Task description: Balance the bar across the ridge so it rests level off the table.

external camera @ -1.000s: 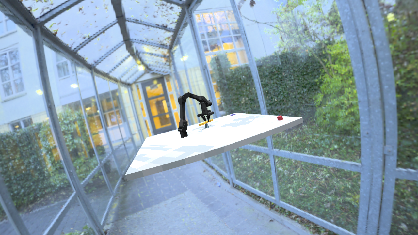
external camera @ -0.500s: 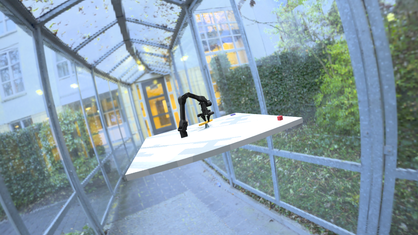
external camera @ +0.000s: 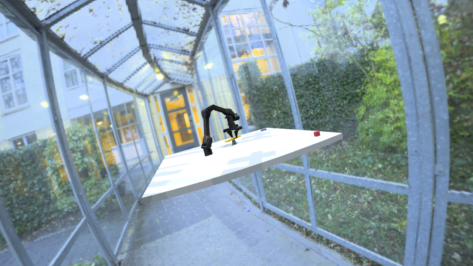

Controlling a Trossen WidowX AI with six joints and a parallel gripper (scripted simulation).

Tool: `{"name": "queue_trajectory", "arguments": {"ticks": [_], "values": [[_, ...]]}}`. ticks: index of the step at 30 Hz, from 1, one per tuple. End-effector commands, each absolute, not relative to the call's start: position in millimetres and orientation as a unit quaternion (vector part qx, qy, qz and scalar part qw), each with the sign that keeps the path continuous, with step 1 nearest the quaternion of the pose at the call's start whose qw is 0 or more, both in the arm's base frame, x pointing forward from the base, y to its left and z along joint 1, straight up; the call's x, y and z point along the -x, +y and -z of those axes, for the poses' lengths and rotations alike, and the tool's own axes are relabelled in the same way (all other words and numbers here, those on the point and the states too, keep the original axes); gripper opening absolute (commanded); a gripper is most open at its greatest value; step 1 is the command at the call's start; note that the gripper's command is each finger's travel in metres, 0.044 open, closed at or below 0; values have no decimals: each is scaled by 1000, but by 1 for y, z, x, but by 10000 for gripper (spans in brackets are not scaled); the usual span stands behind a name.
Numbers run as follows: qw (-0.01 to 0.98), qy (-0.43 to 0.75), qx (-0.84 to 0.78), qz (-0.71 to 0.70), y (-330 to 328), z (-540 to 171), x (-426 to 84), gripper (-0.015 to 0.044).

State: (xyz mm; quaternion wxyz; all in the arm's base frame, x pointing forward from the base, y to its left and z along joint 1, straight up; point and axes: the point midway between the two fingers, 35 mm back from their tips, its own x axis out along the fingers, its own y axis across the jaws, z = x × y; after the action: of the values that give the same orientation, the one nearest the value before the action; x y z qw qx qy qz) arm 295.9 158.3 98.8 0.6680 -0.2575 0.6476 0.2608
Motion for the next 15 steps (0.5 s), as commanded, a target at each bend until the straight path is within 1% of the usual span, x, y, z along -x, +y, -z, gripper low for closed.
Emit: {"name": "queue_trajectory", "arguments": {"ticks": [1,6,7,11,15], "values": [[668,648,258,-261,158,-99,-296,290],[668,648,258,-261,158,-99,-296,421],[668,648,258,-261,158,-99,-296,440],[668,648,258,-261,159,-107,-297,440],[668,647,257,-261,160,-155,-299,440]]}}
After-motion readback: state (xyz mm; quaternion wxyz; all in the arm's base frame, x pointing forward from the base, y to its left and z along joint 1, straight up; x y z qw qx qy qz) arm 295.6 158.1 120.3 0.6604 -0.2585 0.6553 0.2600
